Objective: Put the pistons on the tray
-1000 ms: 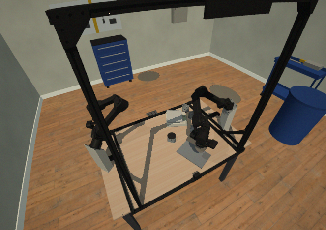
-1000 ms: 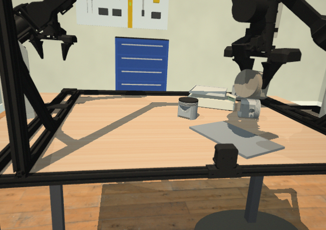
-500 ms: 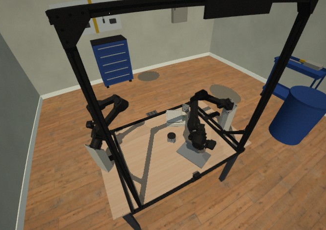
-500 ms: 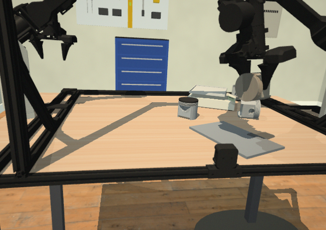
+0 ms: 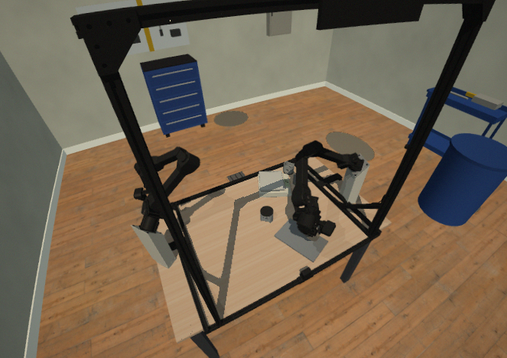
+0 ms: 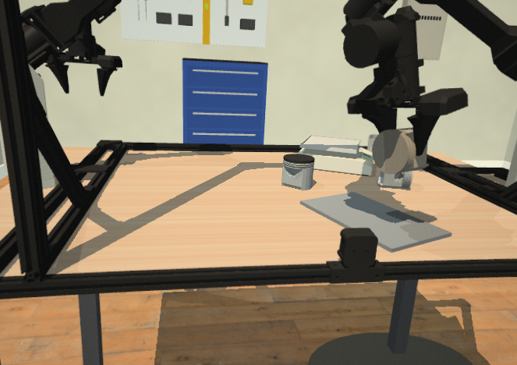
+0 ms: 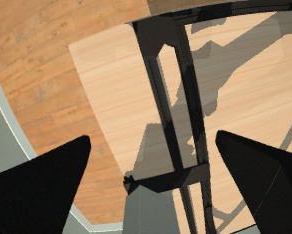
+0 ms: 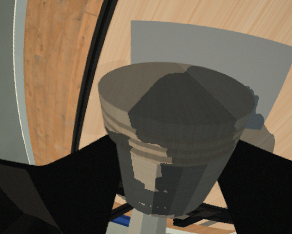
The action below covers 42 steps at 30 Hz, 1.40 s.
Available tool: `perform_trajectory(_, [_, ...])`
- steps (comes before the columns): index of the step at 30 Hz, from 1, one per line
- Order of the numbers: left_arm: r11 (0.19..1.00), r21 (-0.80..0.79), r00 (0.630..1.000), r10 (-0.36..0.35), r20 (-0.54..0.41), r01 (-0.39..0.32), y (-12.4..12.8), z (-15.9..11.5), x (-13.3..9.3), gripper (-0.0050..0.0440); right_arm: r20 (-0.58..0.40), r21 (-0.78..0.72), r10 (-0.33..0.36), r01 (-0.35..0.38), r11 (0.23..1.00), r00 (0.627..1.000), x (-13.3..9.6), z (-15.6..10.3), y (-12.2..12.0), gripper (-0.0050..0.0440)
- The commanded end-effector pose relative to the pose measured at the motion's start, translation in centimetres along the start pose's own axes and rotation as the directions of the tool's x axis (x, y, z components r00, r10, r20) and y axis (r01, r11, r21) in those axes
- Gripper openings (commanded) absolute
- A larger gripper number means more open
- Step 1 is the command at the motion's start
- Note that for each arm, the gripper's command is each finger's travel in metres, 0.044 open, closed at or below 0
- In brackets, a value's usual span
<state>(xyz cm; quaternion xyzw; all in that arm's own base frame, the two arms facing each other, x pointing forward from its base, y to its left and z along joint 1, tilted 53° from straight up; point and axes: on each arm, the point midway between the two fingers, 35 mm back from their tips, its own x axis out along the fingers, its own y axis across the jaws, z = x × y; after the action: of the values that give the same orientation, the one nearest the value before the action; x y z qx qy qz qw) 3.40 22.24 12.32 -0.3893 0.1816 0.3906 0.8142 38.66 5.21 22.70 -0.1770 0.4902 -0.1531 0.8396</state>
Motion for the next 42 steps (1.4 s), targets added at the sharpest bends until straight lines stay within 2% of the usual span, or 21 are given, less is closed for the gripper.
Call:
perform_trajectory(1, [1.000,0.000,1.000,-0.002,0.000,0.002,0.0,0.0,0.0,0.0440,-0.004,-0.011,0.009,-0.009,1.000,1.000,0.7,0.0,0.3,0.0158])
perform_trajectory(42, [1.000,0.000,1.000,-0.002,0.000,0.002,0.0,0.0,0.0,0.0440,-0.004,-0.011,0.009,-0.009,1.000,1.000,6.8,0.6,-0.1,0.0158])
